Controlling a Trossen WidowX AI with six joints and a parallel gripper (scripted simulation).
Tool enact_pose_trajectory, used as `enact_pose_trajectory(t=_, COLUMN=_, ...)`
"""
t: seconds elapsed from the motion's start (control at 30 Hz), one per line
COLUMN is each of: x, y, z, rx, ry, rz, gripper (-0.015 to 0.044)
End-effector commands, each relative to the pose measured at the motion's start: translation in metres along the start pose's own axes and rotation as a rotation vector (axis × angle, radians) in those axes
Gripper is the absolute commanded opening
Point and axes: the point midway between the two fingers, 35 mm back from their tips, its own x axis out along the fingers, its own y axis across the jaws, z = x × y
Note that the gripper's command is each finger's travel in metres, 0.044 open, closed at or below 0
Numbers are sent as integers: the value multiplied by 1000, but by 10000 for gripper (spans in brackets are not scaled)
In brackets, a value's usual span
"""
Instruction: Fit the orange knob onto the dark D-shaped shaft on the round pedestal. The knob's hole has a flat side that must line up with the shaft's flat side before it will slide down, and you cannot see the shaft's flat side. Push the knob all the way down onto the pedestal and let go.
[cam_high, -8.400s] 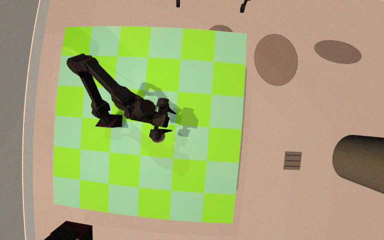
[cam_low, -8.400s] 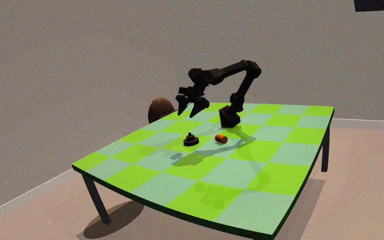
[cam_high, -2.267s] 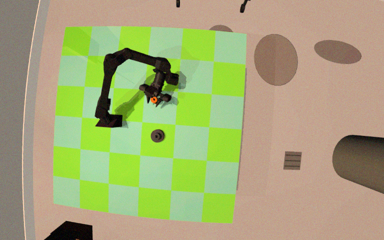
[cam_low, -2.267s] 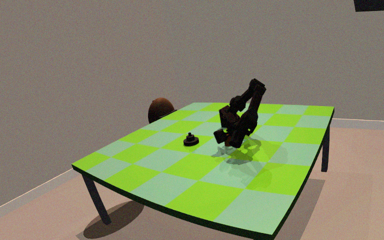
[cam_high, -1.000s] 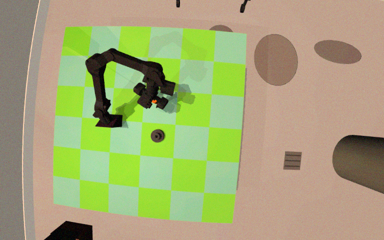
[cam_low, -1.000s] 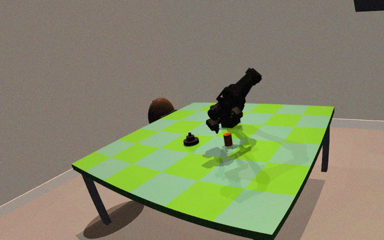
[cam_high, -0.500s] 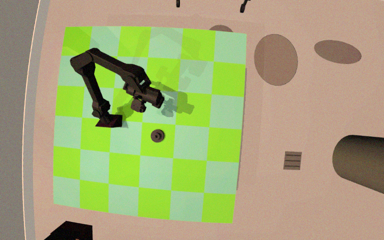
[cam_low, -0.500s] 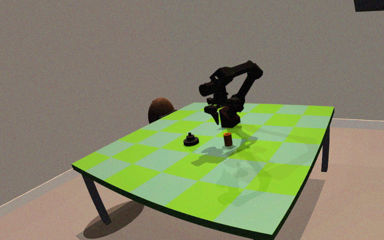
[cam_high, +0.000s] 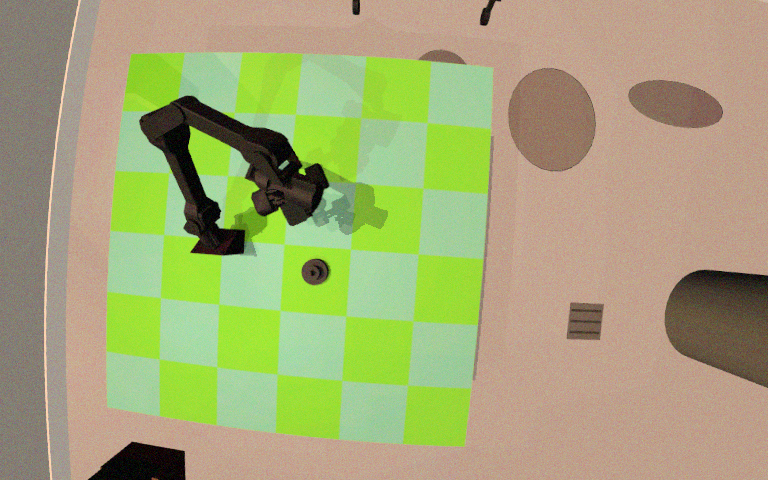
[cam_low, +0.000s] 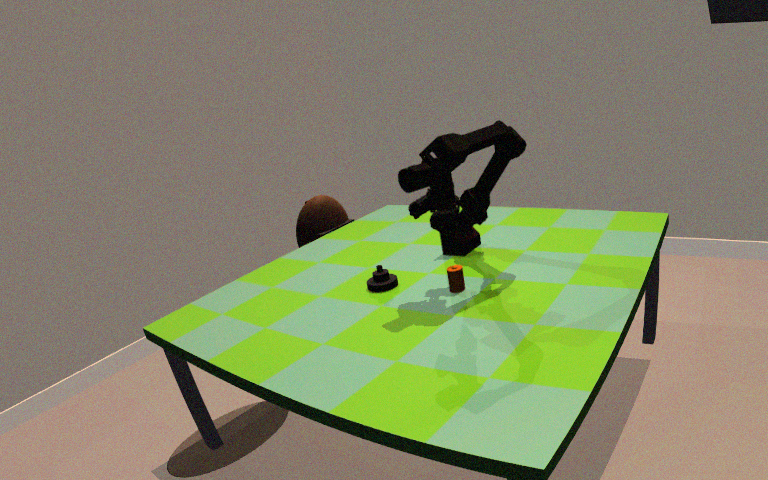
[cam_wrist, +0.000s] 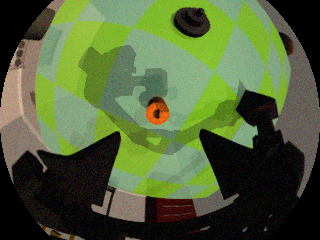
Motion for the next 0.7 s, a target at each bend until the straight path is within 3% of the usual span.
enact_pose_trajectory(t=0.0, x=0, y=1, z=-1, rx=-654, ry=-2, rz=8, gripper=440)
enact_pose_trajectory(t=0.13, x=0, y=1, z=-1, rx=-977, ry=-3, rz=8, gripper=440)
enact_pose_trajectory(t=0.67, x=2, y=1, z=-1, rx=-993, ry=-3, rz=8, gripper=440)
